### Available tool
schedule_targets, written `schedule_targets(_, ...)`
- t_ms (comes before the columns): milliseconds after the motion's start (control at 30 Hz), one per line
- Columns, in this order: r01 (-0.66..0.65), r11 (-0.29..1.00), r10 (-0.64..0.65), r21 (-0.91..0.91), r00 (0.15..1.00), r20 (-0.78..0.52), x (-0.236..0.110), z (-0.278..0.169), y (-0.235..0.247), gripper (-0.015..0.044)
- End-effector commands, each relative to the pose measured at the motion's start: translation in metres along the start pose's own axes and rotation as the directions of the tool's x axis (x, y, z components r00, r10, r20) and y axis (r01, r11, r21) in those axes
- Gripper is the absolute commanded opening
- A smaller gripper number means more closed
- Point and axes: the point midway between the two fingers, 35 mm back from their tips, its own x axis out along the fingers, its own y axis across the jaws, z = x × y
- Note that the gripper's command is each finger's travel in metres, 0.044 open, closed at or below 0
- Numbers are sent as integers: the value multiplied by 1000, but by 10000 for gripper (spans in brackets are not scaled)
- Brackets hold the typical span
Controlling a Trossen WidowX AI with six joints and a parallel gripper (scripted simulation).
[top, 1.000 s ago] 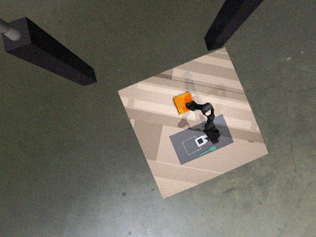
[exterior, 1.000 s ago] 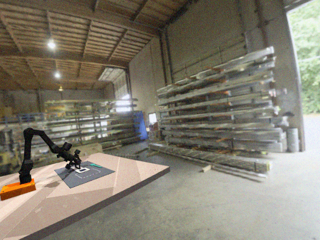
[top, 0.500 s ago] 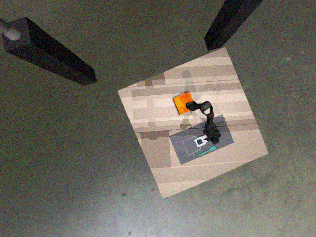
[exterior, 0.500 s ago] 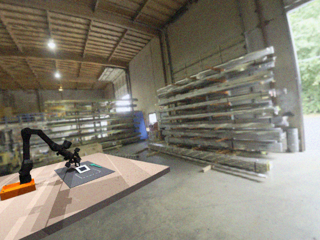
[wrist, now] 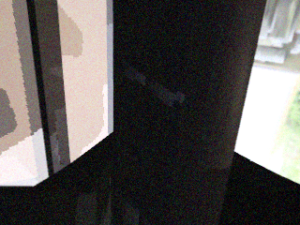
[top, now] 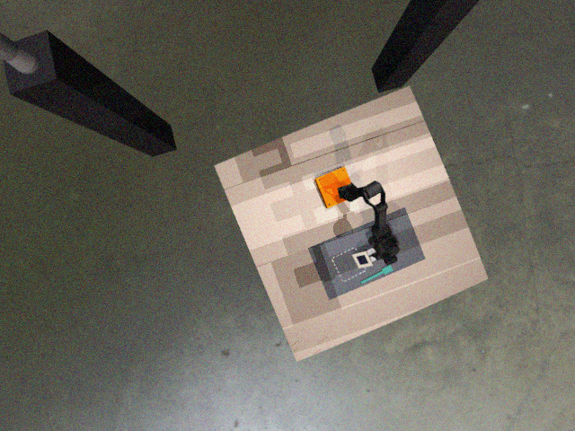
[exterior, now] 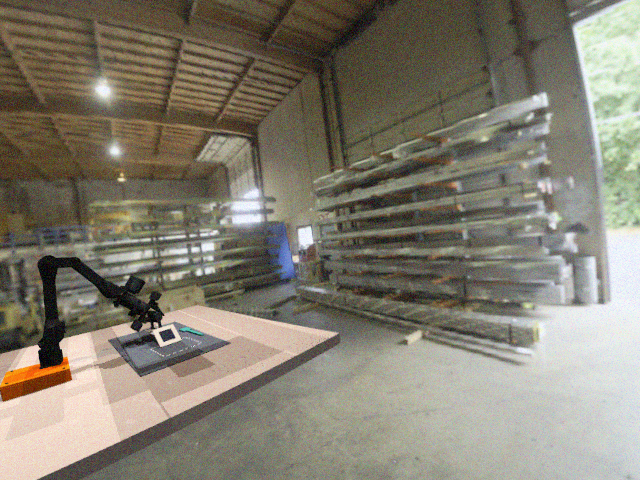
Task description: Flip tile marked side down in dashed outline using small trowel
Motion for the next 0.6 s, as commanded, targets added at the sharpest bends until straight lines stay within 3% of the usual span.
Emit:
schedule_targets(0,29,1000,-29,-1,1000,1,-6,-8,-14,0)
schedule_targets(567,29,1000,-29,-4,1000,-1,-8,-40,-16,0)
